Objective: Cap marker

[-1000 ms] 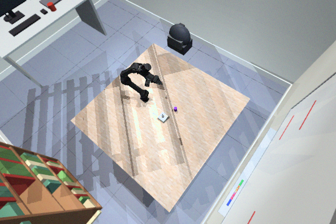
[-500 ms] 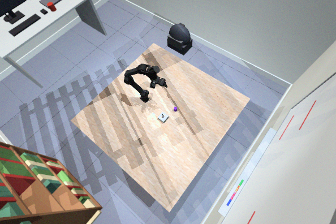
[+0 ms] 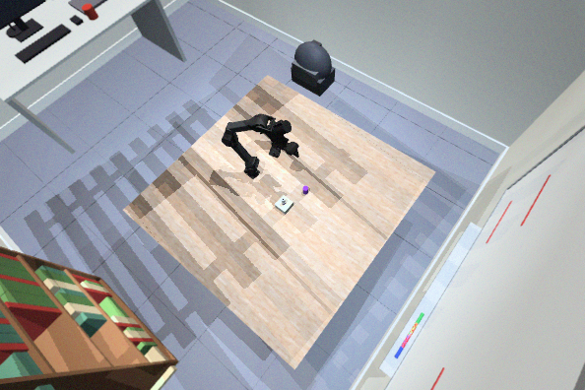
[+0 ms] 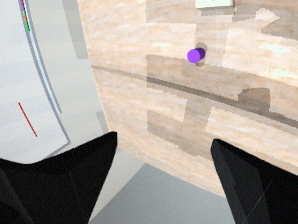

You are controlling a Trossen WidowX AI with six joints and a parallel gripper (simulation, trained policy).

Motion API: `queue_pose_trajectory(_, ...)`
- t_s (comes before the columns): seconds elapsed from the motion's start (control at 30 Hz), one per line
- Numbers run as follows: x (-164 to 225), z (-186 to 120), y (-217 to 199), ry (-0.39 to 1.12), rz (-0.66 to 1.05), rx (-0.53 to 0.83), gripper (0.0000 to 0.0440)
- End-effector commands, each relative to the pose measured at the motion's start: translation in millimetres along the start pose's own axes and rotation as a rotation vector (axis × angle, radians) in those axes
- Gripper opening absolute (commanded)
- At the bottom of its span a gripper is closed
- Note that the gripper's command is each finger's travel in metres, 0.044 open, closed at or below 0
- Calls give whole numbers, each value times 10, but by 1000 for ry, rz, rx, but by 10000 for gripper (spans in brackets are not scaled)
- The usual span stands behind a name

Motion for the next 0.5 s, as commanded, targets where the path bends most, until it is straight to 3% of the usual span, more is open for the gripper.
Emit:
queue_pose_trajectory(0.0,28,94,36,-6,10,32,333)
queue_pose_trajectory(0.47,110,509,160,-49,42,152,334)
Point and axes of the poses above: the point midway between the two fingers, 35 mm back from their tips, its own z axis out along the fingers, its own y axis across the jaws, x = y × z, the point moved 8 cm from there along -z, back along the fingers, and after that the axes turned 6 degrees about -z, right-handed, at the moved point
